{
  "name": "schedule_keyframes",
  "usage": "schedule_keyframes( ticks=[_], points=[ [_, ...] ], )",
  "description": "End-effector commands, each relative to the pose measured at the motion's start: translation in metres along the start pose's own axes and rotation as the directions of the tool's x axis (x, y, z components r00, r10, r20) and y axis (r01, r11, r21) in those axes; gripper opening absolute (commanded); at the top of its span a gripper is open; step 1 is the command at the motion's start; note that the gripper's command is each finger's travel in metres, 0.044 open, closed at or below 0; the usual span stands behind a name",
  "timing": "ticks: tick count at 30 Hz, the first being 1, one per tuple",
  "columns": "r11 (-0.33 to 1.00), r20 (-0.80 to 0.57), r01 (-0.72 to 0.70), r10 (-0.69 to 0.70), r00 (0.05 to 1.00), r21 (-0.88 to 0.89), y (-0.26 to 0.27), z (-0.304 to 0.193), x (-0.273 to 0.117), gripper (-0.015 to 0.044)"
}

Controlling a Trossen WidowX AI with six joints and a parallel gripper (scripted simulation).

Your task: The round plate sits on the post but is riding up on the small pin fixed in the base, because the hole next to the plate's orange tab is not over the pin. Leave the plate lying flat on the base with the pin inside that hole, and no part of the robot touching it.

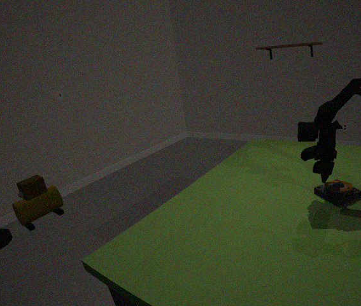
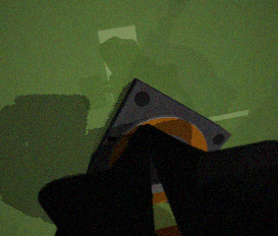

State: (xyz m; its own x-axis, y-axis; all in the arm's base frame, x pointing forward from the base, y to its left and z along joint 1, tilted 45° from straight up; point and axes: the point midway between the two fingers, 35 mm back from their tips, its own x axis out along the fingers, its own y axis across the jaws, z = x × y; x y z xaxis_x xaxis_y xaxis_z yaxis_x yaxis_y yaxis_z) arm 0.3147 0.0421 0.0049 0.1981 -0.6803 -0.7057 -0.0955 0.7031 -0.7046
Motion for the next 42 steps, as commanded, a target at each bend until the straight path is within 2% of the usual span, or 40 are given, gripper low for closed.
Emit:
schedule_keyframes(
  ticks=[1,42],
  points=[
    [1.000,-0.017,-0.006,0.006,1.000,-0.010,0.0062,-0.0059,0.0034,0.0000],
    [1.000,-0.017,-0.006,0.006,1.000,-0.010,0.0121,-0.0081,0.0025,0.0000]
  ],
)
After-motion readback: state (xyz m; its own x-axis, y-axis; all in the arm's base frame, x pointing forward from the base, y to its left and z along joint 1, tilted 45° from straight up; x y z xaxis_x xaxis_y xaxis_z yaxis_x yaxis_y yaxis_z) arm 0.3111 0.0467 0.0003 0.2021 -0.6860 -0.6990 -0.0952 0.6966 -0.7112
